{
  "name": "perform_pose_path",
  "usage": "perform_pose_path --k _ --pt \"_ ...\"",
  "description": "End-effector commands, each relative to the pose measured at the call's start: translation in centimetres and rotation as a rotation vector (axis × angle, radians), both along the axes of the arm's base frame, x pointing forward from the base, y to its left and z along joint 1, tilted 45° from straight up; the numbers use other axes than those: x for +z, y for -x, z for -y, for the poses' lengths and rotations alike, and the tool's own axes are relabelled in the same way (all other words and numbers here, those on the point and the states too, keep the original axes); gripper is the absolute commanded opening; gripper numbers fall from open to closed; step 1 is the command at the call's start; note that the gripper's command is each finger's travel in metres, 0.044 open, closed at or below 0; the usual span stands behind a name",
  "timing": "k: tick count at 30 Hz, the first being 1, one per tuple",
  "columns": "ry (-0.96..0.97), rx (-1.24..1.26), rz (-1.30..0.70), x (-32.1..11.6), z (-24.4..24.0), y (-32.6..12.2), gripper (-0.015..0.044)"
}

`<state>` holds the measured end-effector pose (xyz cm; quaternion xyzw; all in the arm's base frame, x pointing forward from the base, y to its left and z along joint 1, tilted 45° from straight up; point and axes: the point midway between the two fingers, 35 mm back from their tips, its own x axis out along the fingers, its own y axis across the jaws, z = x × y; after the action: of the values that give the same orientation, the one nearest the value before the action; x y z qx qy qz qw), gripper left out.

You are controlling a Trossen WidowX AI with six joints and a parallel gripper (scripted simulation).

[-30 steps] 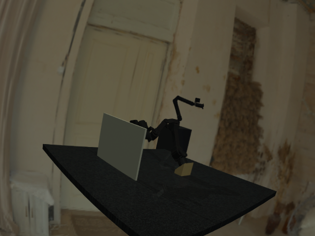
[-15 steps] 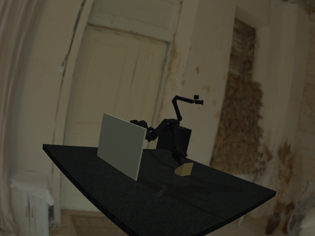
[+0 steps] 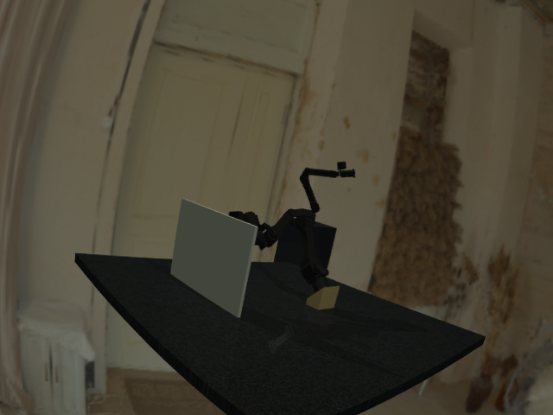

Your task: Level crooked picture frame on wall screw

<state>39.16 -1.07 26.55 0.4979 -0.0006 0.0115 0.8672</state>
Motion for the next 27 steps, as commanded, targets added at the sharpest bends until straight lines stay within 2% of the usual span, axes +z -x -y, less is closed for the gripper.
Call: perform_pose_path --k 1,27 --pt "0.027 -0.001 0.002 -0.03 0.02 -0.01 0.0000" --pt "0.161 -0.003 0.005 -0.08 0.01 0.00 0.0000"
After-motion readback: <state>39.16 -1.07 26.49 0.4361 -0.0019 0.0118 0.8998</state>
